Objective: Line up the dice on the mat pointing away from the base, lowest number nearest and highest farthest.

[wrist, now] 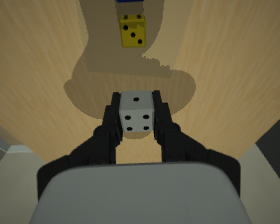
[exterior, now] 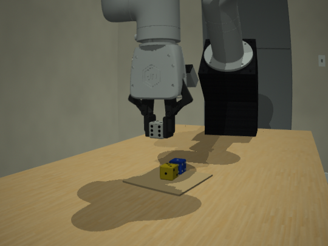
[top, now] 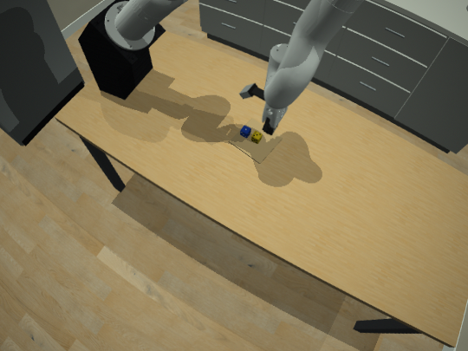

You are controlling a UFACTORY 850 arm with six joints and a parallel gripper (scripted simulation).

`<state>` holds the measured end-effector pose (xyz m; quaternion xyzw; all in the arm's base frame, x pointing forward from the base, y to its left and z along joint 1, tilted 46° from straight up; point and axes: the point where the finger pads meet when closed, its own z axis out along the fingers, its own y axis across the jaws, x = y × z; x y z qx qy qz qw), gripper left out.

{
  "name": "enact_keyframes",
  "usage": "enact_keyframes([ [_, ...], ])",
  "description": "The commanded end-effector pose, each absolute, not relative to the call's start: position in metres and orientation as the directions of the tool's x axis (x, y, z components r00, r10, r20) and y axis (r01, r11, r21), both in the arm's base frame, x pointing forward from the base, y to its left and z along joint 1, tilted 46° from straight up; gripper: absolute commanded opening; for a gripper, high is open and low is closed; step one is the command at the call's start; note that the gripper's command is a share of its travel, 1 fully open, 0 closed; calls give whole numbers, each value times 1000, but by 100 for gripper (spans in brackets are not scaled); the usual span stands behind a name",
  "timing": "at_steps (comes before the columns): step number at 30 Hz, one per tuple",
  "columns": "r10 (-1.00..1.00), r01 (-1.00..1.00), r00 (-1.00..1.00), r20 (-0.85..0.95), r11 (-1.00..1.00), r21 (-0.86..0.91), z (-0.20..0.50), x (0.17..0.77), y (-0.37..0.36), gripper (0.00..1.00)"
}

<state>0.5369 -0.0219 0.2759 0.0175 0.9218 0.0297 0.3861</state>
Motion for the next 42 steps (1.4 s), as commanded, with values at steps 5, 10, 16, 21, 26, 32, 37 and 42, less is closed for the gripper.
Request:
enact_keyframes([
  [5, 55, 9, -701, -711, 998, 69, 265, 548, -22, 27],
  [10, 55, 9, -701, -711, 998, 69, 250, 565, -21, 27],
  [16, 55, 9, -701, -711, 998, 69, 230, 585, -20, 27],
  [21, 55, 9, -701, -711, 998, 69, 219, 596, -20, 27],
  [26, 55, 9, -701, -711, 998, 69, 214, 602, -20, 27],
  [32, 55, 9, -701, -711, 998, 69, 212, 604, -20, 27],
  [37, 55, 9, -701, -711, 998, 69, 212, 604, -20, 27],
  [42, 55, 9, -701, -711, 998, 69, 212, 604, -20, 27],
])
